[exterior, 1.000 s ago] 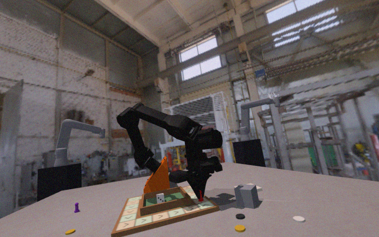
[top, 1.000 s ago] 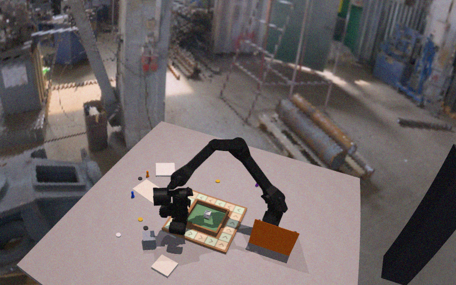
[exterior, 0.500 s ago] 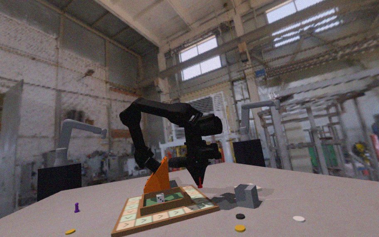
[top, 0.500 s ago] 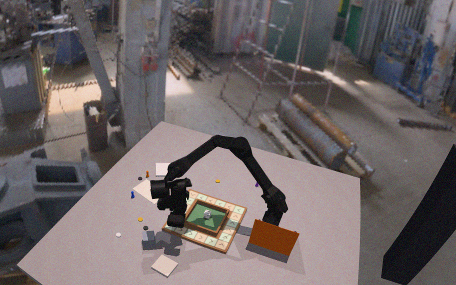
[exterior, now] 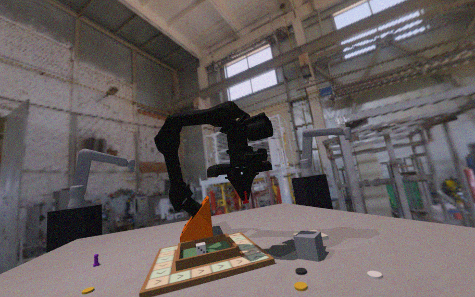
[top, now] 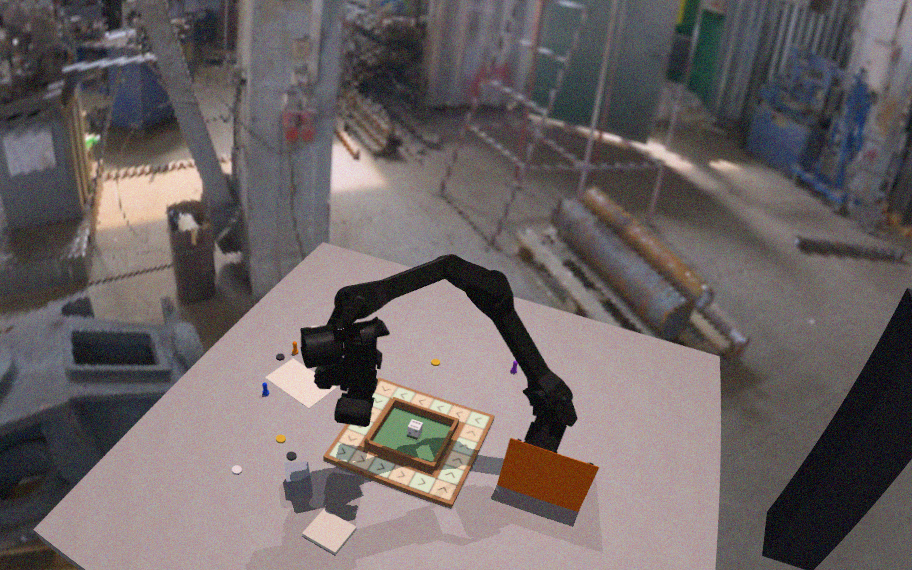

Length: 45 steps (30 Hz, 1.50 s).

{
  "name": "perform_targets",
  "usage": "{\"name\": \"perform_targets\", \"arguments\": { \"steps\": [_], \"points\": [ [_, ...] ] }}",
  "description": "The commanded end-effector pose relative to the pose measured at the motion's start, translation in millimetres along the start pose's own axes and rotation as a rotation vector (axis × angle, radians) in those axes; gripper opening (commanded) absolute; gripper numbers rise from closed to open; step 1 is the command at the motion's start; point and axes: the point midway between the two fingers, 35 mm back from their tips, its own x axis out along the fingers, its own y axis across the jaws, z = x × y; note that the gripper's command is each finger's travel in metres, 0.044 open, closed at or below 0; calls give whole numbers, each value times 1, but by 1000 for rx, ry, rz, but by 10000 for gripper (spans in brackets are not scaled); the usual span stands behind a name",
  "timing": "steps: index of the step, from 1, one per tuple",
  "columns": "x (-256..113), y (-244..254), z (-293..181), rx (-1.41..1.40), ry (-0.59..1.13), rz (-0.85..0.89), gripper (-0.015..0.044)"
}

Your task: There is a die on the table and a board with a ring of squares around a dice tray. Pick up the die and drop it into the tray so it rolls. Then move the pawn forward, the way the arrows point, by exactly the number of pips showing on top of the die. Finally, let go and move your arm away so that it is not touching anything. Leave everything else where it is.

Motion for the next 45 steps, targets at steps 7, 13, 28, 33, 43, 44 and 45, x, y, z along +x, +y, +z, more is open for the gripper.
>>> {"name": "perform_targets", "arguments": {
  "steps": [7,13,28,33,43,44,45],
  "points": [
    [0,-3,-17,5,5,5,0],
    [4,-6,-32,4,6,5,0],
    [17,-13,-75,3,8,4,0],
    [23,-16,-91,2,8,4,0],
    [35,-21,-123,1,10,3,0],
    [37,-21,-126,1,10,3,0],
    [38,-22,-130,1,10,3,0]
  ]
}}
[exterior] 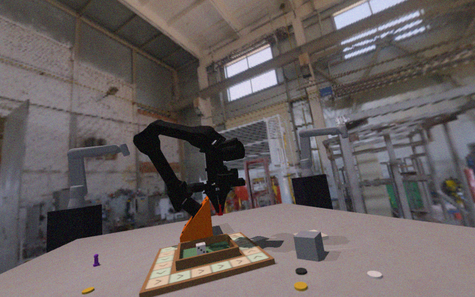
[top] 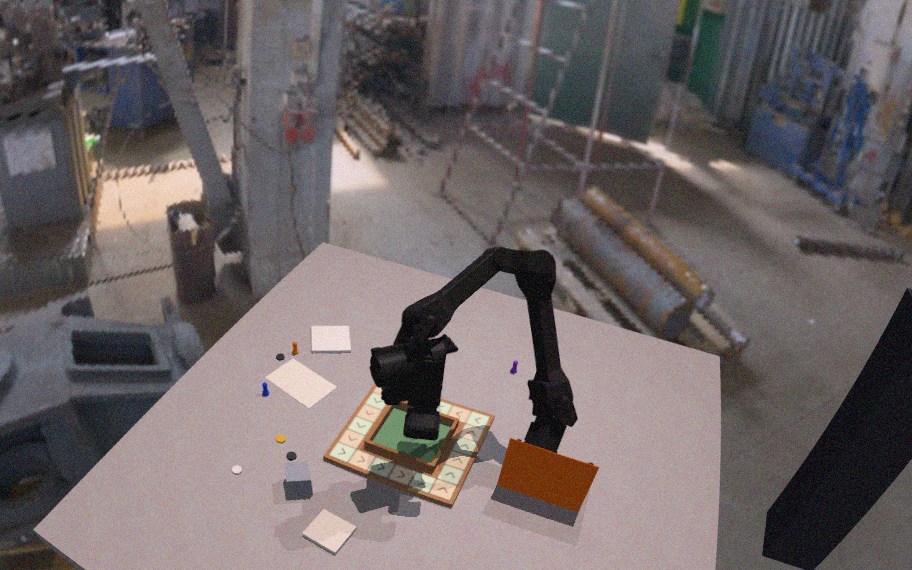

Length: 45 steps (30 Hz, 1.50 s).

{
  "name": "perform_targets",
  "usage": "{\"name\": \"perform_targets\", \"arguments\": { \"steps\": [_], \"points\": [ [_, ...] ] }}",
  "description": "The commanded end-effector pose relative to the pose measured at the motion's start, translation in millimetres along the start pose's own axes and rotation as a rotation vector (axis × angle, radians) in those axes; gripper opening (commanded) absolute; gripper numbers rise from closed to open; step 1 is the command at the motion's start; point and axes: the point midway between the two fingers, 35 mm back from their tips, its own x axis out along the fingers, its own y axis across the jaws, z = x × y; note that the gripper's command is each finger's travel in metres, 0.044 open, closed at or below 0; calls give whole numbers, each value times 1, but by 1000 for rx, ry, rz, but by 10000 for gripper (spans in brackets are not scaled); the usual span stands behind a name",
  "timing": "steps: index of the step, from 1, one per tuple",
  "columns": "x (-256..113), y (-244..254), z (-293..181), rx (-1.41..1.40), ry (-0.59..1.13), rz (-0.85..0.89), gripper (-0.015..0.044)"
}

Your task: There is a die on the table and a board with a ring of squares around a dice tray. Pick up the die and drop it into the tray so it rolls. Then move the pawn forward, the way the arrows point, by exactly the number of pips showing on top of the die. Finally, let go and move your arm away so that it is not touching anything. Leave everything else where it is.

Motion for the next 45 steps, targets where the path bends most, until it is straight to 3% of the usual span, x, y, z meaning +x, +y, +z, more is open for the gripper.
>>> {"name": "perform_targets", "arguments": {
  "steps": [1,22,34,45],
  "points": [
    [4,-1,-12,4,-1,5,0],
    [39,-11,-83,2,2,4,0],
    [74,-11,-83,2,2,2,0],
    [84,-11,-83,2,2,2,0]
  ]
}}
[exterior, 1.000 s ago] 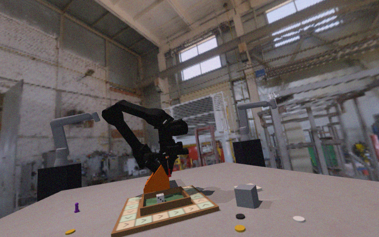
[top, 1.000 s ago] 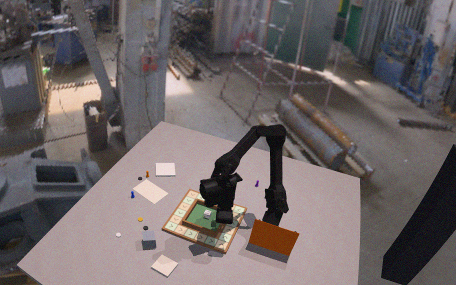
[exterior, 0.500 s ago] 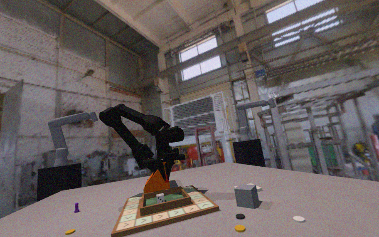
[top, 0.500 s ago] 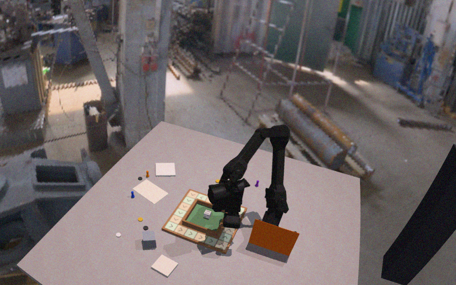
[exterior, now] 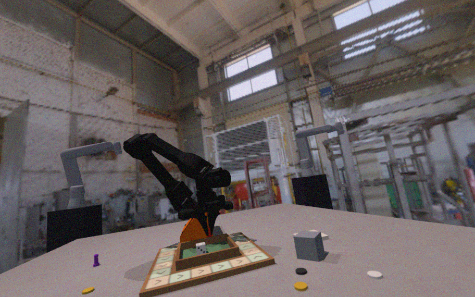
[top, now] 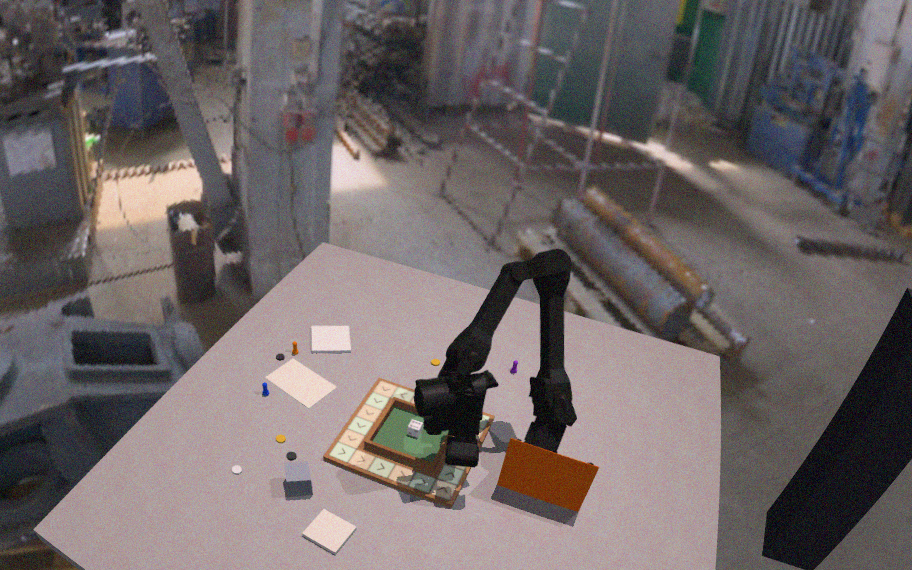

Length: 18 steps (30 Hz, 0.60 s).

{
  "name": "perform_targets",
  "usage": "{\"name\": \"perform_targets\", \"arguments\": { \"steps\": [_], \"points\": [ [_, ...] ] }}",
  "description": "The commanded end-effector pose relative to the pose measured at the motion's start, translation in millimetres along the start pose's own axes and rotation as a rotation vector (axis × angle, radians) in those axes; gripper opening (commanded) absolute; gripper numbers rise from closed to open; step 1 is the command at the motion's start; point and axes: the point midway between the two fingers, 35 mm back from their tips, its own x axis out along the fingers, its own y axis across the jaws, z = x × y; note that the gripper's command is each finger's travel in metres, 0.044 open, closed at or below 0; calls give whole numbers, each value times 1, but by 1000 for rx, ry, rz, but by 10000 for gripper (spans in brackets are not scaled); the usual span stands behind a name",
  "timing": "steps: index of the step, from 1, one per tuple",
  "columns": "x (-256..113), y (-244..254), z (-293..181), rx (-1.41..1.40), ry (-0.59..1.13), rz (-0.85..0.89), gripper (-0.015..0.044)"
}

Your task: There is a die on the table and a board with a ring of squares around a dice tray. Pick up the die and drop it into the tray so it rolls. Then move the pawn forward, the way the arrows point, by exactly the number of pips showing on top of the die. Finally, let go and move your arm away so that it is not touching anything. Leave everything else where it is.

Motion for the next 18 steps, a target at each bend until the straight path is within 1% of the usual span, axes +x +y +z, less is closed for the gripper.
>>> {"name": "perform_targets", "arguments": {
  "steps": [1,5,15,16,18],
  "points": [
    [6,-1,0,-5,-1,-6,0],
    [11,-1,-1,-5,-1,-6,0],
    [5,0,0,-1,1,0,263],
    [-3,0,1,-2,0,0,289],
    [-31,1,1,-5,-1,-2,341]
  ]
}}
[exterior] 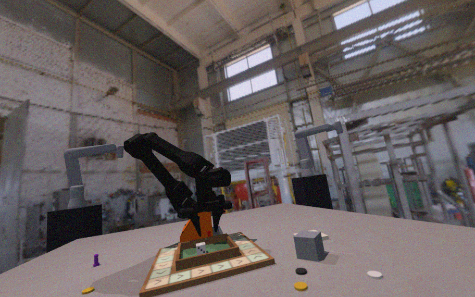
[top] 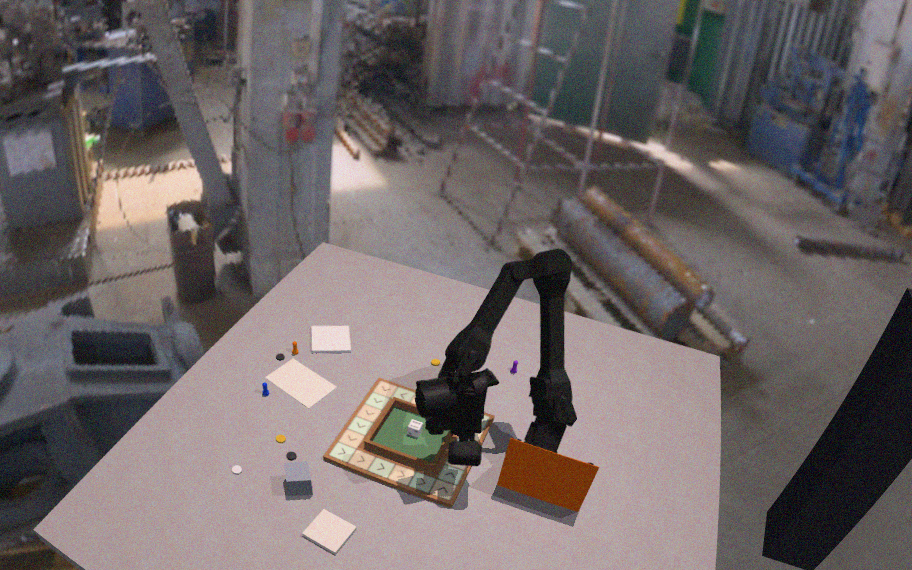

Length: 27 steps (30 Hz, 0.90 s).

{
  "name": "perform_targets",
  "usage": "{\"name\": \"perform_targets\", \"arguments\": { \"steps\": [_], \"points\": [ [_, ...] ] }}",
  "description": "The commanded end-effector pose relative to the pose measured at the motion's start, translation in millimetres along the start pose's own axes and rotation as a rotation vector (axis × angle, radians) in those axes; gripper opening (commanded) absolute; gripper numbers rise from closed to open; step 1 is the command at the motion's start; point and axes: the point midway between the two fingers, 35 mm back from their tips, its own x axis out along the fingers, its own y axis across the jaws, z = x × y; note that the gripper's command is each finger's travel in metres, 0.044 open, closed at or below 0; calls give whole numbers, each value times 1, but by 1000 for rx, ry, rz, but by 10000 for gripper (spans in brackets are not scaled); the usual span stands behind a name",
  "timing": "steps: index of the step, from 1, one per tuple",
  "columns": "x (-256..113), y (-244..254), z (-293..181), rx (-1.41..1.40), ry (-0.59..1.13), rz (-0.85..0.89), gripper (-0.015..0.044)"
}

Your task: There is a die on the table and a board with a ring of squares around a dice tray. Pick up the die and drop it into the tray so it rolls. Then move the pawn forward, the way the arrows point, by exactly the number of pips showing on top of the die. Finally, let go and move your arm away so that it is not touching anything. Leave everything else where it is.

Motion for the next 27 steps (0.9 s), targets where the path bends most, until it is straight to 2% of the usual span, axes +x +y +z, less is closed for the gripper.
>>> {"name": "perform_targets", "arguments": {
  "steps": [1,4,8,13,27],
  "points": [
    [-36,2,3,5,-24,6,367],
    [-39,2,3,5,-24,5,440],
    [-48,-1,4,40,-24,6,440],
    [-113,-22,0,260,-22,8,440],
    [-112,-23,0,256,-25,4,440]
  ]
}}
